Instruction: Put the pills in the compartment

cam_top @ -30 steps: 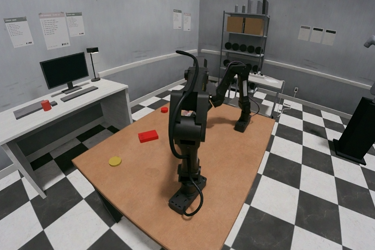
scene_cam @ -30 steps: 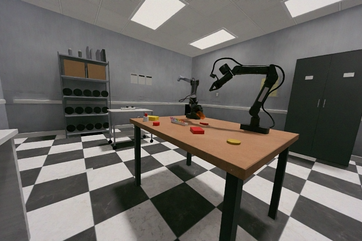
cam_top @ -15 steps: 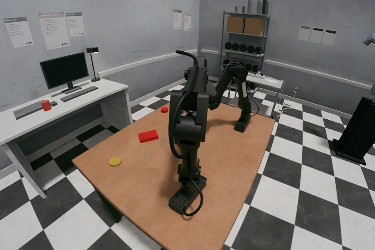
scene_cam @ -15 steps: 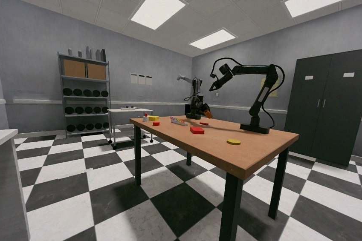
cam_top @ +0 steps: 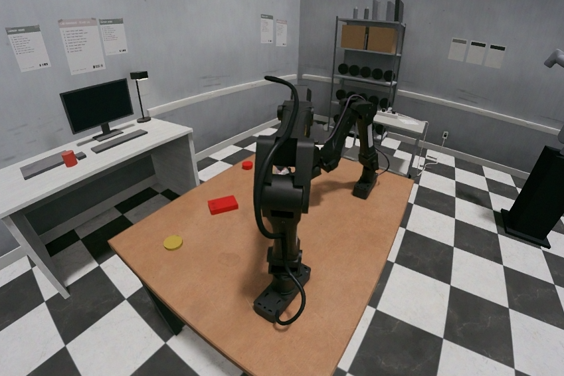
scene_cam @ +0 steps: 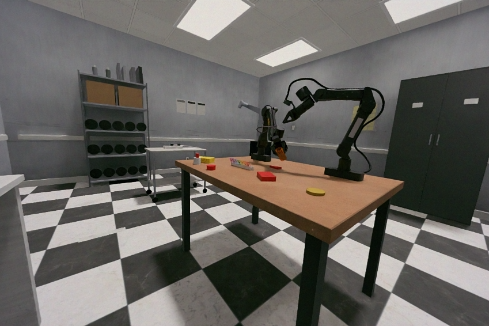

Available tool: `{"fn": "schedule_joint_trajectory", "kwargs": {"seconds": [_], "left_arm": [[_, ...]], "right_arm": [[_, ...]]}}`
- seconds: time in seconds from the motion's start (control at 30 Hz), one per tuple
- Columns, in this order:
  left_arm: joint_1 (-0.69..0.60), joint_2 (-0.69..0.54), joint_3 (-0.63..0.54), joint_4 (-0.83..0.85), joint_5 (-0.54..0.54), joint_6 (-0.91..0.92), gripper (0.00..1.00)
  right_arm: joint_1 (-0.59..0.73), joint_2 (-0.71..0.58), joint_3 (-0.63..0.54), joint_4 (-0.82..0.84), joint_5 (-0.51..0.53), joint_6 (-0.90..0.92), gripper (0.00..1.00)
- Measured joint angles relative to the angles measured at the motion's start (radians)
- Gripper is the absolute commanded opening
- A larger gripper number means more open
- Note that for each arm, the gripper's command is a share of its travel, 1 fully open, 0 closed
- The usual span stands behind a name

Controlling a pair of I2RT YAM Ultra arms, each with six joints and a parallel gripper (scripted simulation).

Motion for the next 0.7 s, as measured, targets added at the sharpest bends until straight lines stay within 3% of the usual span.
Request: {"fn": "schedule_joint_trajectory", "kwargs": {"seconds": [0.43,0.7], "left_arm": [[0.000,0.000,0.000,0.000,0.000,0.000,1.00],[0.000,0.000,0.000,0.000,0.000,0.000,1.00]], "right_arm": [[0.180,0.166,0.060,0.157,0.529,-0.182,0.36],[0.219,0.286,0.137,0.304,0.746,-0.333,0.36]]}}
